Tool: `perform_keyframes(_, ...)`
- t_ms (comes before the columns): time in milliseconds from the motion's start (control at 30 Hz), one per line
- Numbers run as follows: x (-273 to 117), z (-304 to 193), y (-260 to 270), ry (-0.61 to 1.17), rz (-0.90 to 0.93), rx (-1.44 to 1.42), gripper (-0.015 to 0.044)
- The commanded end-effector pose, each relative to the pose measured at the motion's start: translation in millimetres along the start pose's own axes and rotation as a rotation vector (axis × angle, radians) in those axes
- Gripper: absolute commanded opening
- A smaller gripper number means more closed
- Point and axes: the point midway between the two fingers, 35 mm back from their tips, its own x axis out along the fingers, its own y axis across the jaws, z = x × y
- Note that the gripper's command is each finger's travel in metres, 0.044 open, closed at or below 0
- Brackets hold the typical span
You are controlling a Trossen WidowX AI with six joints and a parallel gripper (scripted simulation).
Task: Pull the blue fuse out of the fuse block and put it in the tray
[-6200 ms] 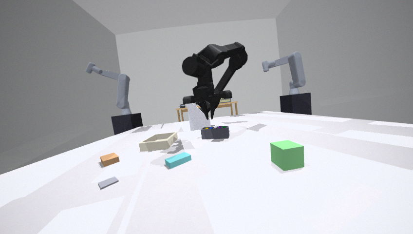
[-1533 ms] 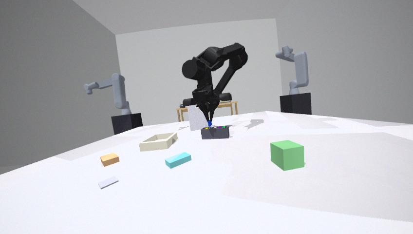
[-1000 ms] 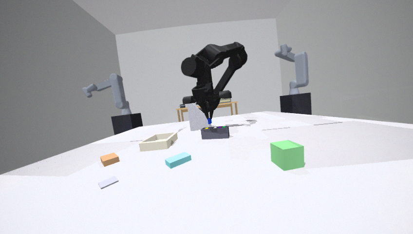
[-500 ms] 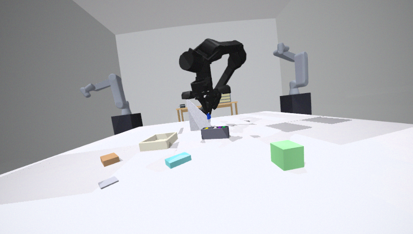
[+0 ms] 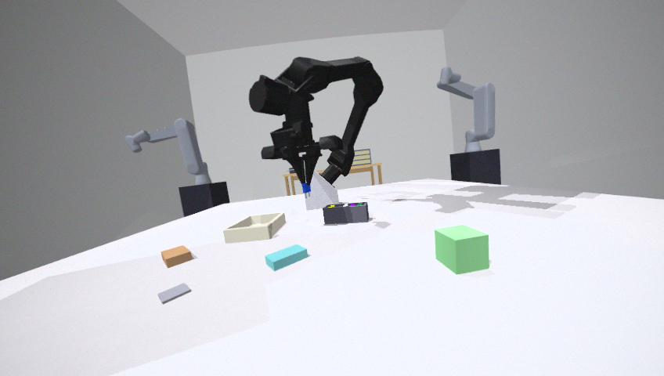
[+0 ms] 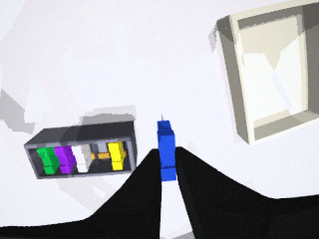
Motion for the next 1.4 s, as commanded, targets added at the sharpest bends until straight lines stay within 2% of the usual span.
perform_keyframes(0, -3, 8, -18, -0.005, -0.007, -0.004, 0.0000)
perform_keyframes(700, 4, 31, -128, -0.003, -0.003, -0.009, 0.0000)
perform_keyframes(1367, 31, 31, -129, -0.003, -0.002, -0.010, 0.0000)
